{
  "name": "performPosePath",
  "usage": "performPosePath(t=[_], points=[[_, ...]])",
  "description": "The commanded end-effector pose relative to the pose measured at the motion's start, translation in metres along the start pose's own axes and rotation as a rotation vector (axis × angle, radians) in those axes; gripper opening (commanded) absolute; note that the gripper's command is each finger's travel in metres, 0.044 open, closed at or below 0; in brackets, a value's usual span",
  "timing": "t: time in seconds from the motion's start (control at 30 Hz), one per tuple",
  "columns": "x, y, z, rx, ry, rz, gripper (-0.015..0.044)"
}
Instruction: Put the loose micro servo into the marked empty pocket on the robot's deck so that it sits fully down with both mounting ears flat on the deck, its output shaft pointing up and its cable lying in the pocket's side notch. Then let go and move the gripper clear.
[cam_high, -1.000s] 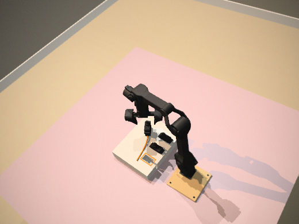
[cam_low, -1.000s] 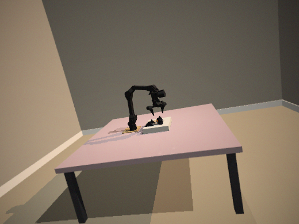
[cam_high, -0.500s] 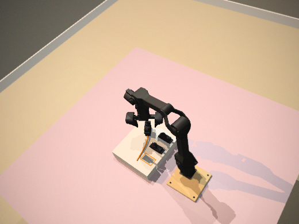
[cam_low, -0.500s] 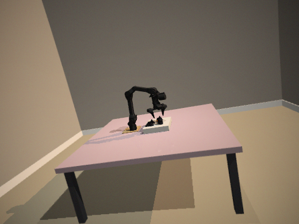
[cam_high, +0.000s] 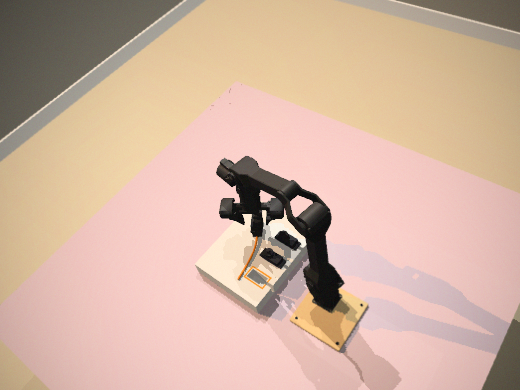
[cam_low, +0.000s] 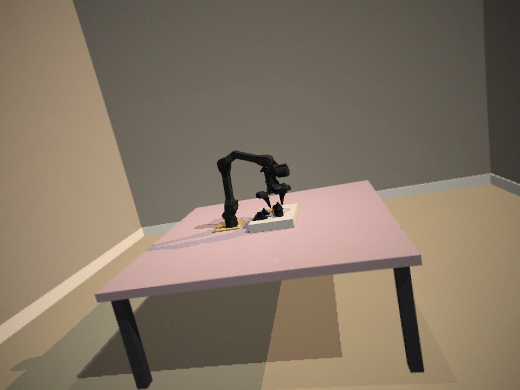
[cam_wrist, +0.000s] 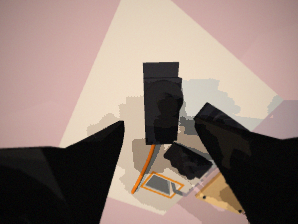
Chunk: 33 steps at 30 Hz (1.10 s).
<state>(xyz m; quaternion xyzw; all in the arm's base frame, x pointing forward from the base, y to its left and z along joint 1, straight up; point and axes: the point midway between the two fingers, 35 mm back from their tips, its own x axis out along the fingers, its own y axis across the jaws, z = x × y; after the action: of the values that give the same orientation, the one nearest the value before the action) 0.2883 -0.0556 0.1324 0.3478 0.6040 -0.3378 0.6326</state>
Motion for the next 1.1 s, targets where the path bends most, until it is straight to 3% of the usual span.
performPosePath(t=[0.0,0.17,0.3,0.4,0.63,1.07], points=[[0.003,0.000,-0.001,0.005,0.007,-0.002,0.0230],[0.003,0.000,-0.001,0.005,0.007,-0.002,0.0099],[0.003,0.000,-0.001,0.005,0.007,-0.002,0.0072],[-0.002,0.000,-0.001,0.005,0.007,-0.002,0.0000],[-0.026,-0.005,-0.006,0.005,0.007,-0.002,0.0000],[-0.027,-0.010,-0.011,0.005,0.008,-0.003,0.0000]])
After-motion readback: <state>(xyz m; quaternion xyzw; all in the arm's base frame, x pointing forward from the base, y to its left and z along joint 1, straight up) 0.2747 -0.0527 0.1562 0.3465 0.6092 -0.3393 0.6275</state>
